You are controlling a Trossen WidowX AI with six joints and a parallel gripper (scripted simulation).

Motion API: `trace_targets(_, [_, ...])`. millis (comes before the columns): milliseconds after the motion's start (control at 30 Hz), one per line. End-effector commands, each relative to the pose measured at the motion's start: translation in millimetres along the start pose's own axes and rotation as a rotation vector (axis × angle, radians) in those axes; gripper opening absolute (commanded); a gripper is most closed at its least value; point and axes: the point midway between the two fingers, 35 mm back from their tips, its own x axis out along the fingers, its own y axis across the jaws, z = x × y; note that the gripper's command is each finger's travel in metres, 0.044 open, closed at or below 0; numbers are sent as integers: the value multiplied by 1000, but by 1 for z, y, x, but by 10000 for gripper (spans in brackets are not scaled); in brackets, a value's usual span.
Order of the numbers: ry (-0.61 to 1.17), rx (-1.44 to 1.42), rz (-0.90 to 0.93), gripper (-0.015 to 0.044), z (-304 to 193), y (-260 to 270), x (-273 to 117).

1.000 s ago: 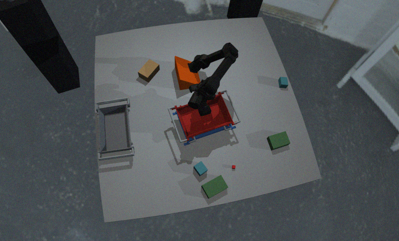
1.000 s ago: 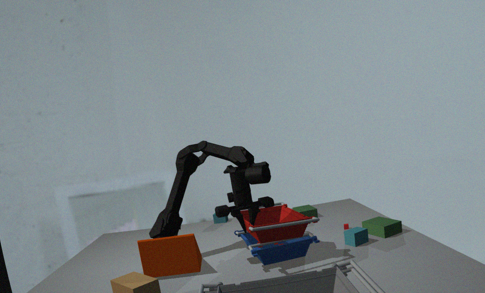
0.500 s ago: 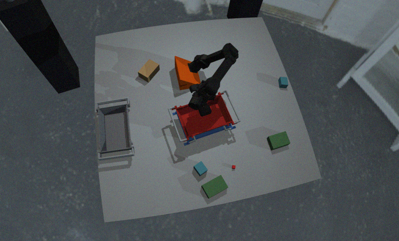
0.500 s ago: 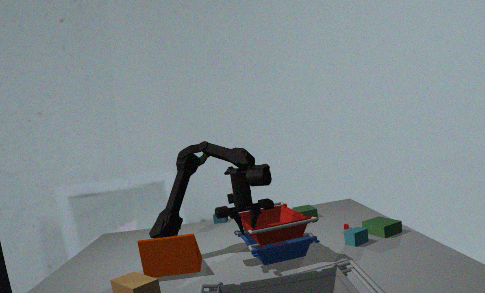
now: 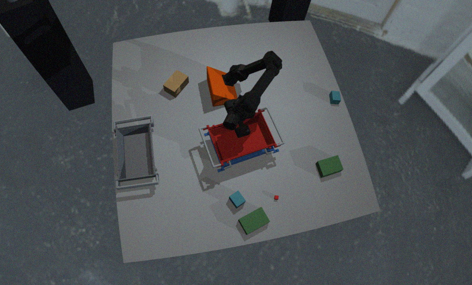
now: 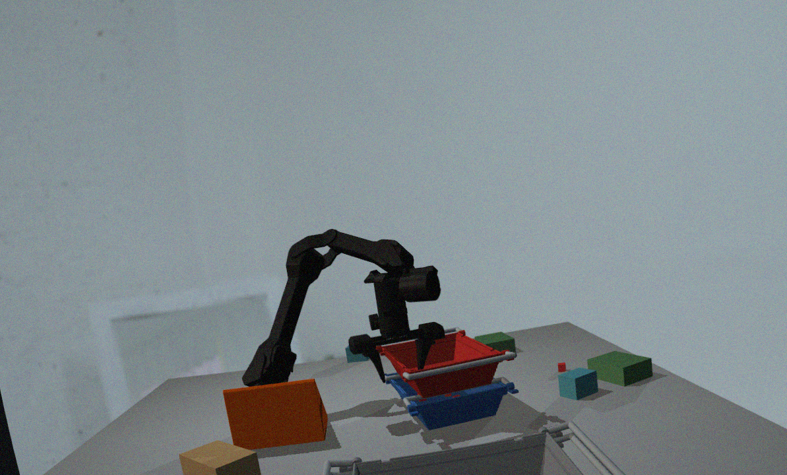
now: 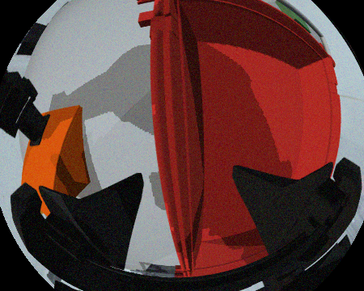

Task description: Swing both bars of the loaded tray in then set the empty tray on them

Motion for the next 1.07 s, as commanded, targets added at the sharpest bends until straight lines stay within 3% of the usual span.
trace_targets(0, [-6,3,0,425,1,0,1])
trace_targets(333, [3,5,-5,440,-1,-1,-6])
trace_targets(867, [57,80,-81,440,0,2,-105])
trace_targets(1033, [51,85,-85,440,0,4,-103])
